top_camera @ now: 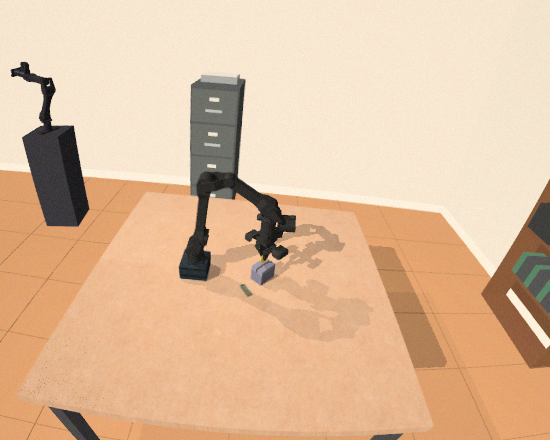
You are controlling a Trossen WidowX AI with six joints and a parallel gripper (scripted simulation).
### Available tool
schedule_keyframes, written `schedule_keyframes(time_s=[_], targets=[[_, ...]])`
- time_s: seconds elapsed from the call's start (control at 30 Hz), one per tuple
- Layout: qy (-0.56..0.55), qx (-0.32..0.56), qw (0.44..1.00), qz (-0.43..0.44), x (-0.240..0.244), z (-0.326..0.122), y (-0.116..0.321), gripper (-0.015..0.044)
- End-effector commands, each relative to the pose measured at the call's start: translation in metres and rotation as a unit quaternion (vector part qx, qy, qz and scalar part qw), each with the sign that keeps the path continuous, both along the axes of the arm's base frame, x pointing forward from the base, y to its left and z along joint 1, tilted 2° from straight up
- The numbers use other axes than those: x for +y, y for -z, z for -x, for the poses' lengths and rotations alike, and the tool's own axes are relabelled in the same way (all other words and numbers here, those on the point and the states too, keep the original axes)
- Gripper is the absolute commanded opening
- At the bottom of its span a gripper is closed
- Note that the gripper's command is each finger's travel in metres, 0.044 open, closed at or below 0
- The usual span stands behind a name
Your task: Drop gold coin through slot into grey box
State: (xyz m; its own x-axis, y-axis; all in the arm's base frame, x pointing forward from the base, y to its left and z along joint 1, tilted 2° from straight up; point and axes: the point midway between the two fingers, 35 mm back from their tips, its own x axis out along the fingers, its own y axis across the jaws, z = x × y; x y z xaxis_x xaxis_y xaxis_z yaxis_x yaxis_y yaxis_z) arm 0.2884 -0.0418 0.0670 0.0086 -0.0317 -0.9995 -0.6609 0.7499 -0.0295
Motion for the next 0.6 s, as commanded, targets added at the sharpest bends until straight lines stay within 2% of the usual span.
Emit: schedule_keyframes(time_s=[0.0,0.57], targets=[[-0.002,0.003,1.0,-0.001,0.0001,0.0013,0.0036,0.0],[-0.003,0.003,1.0,-0.001,-0.0001,0.0015,0.0111,0.0]])
